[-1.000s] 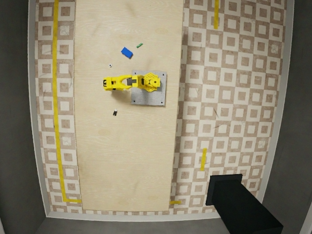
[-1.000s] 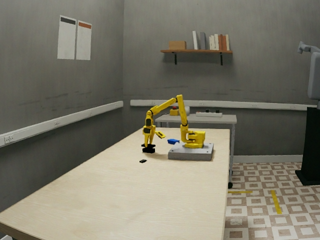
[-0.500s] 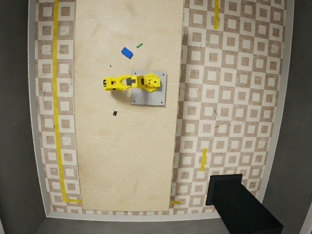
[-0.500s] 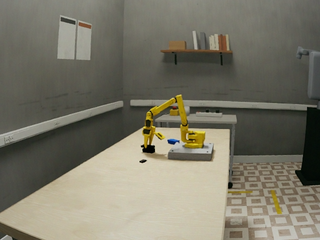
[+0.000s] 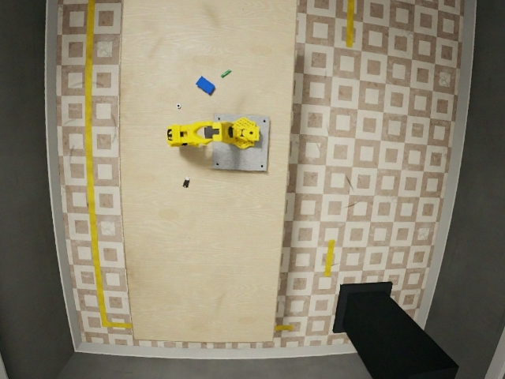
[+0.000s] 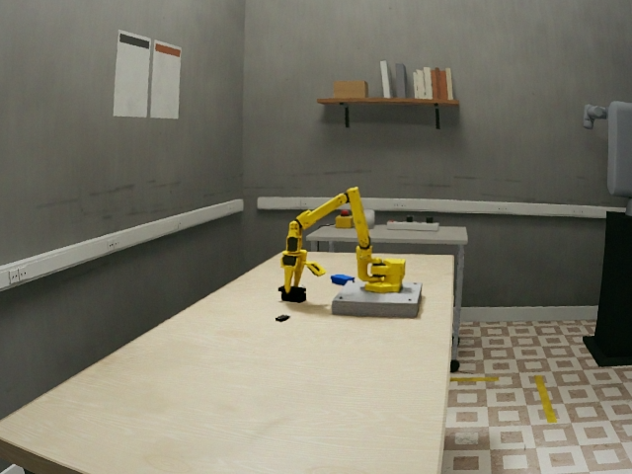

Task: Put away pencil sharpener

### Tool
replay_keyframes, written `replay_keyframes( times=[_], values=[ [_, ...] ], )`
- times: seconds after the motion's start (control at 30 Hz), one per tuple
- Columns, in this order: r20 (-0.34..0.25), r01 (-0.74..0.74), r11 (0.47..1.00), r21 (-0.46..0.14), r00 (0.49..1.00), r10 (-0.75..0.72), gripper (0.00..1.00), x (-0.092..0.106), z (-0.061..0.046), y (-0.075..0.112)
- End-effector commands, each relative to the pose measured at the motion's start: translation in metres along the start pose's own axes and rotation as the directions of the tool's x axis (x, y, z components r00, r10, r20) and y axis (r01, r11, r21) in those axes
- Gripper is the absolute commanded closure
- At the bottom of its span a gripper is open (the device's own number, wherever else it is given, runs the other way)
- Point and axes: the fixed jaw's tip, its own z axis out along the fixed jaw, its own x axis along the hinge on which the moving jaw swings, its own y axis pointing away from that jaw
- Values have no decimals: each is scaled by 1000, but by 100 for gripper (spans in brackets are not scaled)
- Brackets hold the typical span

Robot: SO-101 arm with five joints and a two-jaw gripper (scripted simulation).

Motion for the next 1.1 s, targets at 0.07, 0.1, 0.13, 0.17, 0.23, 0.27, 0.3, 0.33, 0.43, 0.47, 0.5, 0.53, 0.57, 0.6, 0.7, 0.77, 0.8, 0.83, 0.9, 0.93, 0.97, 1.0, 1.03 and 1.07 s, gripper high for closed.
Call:
replay_keyframes(
  times=[0.07,0.1,0.13,0.17,0.23,0.27,0.3,0.33,0.43,0.47,0.5,0.53,0.57,0.6,0.7,0.77,0.8,0.83,0.9,0.93,0.97,1.0,1.03,1.07],
  values=[
    [27,1,1000,-8,1000,0,79,-5,4,3],
    [27,1,1000,-8,1000,0,79,-5,4,3],
    [27,1,1000,-8,1000,0,79,-5,3,3],
    [27,1,1000,-8,1000,0,79,-5,2,3],
    [27,1,1000,-8,1000,0,79,-4,1,3],
    [27,1,1000,-8,1000,0,79,-4,0,3],
    [27,1,1000,-8,1000,0,79,-4,-1,3],
    [27,1,1000,-8,1000,0,79,-4,-2,3],
    [27,1,1000,-8,1000,0,79,-4,-3,3],
    [27,1,1000,-8,1000,0,79,-4,-3,3],
    [27,1,1000,-8,1000,0,79,-4,-4,3],
    [27,1,1000,-8,1000,0,79,-4,-5,3],
    [27,1,1000,-8,1000,0,79,-4,-6,3],
    [27,1,1000,-8,1000,0,79,-4,-6,3],
    [27,1,1000,-8,1000,0,79,-4,-8,3],
    [27,1,1000,-8,1000,0,79,-4,-8,3],
    [27,1,1000,-8,1000,0,79,-4,-9,3],
    [27,1,1000,-8,1000,0,79,-4,-9,3],
    [27,1,1000,-8,1000,0,79,-4,-9,3],
    [27,1,1000,-8,1000,0,79,-4,-9,3],
    [27,1,1000,-8,1000,0,79,-4,-9,3],
    [27,1,1000,-8,1000,0,79,-4,-9,3],
    [27,1,1000,-8,1000,0,79,-4,-9,3],
    [27,1,1000,-8,1000,0,79,-4,-9,3]
  ],
)
